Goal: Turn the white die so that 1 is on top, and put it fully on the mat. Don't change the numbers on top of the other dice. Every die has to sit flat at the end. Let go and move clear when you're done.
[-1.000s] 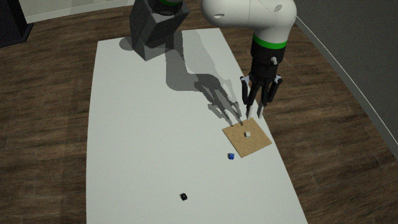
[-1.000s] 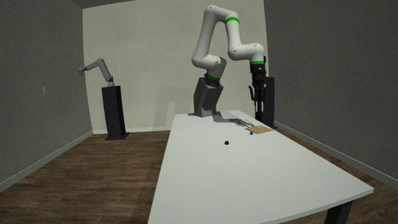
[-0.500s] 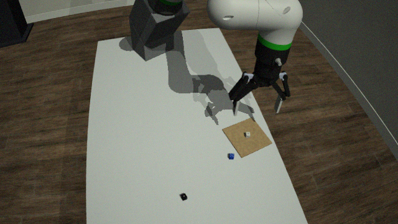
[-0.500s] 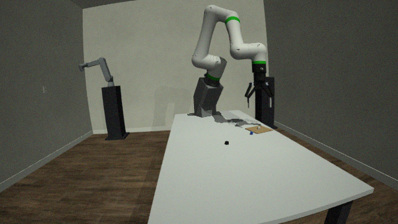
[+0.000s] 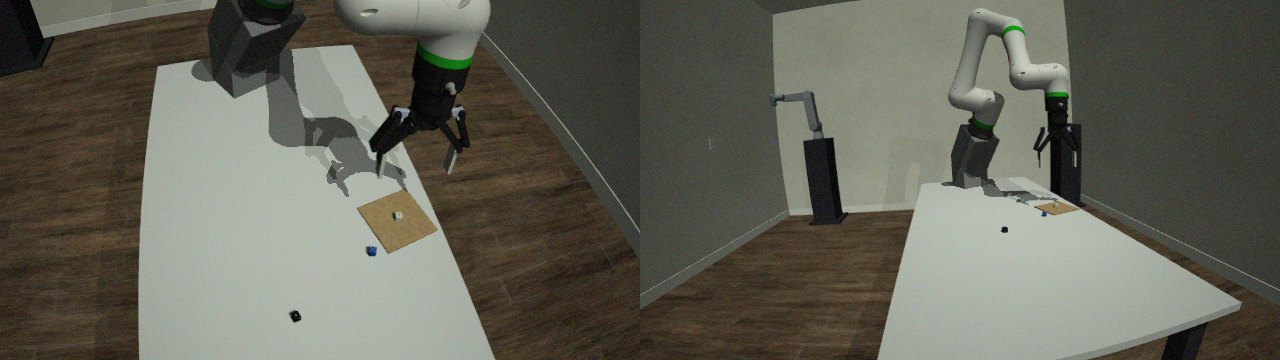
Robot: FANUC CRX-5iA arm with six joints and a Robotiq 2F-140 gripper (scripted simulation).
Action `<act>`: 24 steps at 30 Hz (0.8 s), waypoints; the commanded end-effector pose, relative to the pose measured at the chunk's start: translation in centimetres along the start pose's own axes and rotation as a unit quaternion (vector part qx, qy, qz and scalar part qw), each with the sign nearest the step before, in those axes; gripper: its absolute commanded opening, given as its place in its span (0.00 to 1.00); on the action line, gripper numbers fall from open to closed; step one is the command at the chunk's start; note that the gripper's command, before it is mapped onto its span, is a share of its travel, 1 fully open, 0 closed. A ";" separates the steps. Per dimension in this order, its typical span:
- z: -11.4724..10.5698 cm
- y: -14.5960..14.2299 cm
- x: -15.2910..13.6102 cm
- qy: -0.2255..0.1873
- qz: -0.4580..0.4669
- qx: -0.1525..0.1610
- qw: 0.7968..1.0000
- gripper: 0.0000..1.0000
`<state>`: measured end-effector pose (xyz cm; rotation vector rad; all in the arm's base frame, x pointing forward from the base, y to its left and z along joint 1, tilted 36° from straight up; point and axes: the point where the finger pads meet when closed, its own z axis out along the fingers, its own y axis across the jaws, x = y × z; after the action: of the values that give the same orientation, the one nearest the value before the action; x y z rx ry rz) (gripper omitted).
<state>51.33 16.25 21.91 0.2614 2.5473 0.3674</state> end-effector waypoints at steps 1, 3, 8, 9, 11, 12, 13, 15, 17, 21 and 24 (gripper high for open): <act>-0.5 0.0 0.0 0.000 0.000 0.000 1.000 1.00; -0.7 0.0 0.0 0.000 0.000 0.000 1.000 1.00; -1.3 0.0 0.0 0.000 0.000 0.000 1.000 1.00; -1.3 0.0 0.0 0.000 0.000 0.000 1.000 1.00; -1.4 0.0 0.0 0.000 0.000 0.000 1.000 1.00; -1.4 0.0 0.0 0.000 0.000 0.000 1.000 1.00; -1.4 0.0 0.0 0.000 0.000 0.000 1.000 1.00; -1.4 0.0 0.0 0.000 0.000 0.000 1.000 1.00; -1.4 0.0 0.0 0.000 0.000 0.000 1.000 1.00; -1.4 0.0 0.0 0.000 0.000 0.000 1.000 1.00; -1.4 0.0 0.0 0.000 0.000 0.000 1.000 1.00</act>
<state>50.59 15.97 23.00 0.2614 2.5475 0.3674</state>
